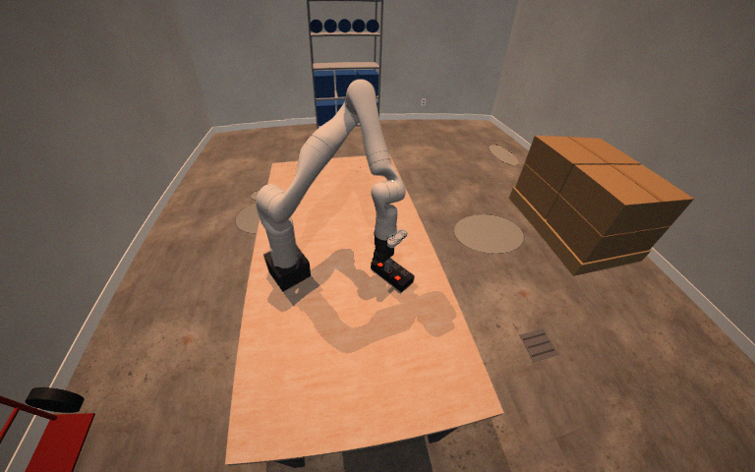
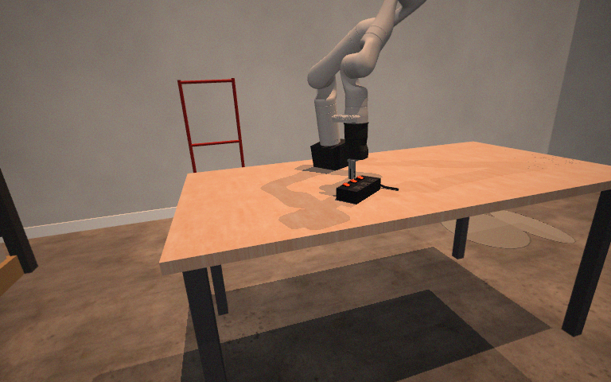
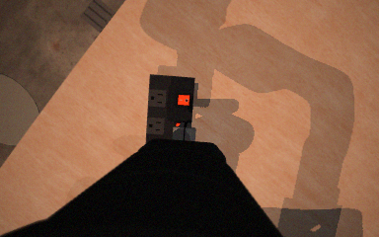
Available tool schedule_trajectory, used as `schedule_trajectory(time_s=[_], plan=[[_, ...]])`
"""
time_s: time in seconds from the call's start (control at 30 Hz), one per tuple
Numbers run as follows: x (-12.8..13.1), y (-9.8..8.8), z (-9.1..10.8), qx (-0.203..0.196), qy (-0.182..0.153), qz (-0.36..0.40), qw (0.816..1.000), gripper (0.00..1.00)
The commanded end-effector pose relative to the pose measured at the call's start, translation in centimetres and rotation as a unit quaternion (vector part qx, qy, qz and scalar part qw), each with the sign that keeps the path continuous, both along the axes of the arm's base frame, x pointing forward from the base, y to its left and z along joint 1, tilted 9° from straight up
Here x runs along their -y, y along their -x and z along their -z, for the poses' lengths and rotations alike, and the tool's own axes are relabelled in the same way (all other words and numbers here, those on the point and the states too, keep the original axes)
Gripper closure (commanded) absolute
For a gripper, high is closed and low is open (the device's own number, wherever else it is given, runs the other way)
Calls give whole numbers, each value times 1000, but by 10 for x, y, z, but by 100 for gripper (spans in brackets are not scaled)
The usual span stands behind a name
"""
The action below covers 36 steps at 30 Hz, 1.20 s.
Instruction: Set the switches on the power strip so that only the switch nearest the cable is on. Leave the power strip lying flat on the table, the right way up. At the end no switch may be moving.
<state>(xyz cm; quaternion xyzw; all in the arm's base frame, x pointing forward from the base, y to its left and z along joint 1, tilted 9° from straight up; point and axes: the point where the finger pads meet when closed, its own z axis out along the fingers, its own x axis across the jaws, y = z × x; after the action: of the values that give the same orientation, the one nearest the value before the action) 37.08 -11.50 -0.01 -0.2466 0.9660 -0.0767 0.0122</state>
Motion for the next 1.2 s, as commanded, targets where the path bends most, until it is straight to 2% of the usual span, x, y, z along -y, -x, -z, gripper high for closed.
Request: schedule_trajectory(time_s=[0.0, 1.17], plan=[[0, 0, 0, 1, 0, 0, 1000, 100], [1, -1, 7, 1, 0, 0, 1000, 100]])
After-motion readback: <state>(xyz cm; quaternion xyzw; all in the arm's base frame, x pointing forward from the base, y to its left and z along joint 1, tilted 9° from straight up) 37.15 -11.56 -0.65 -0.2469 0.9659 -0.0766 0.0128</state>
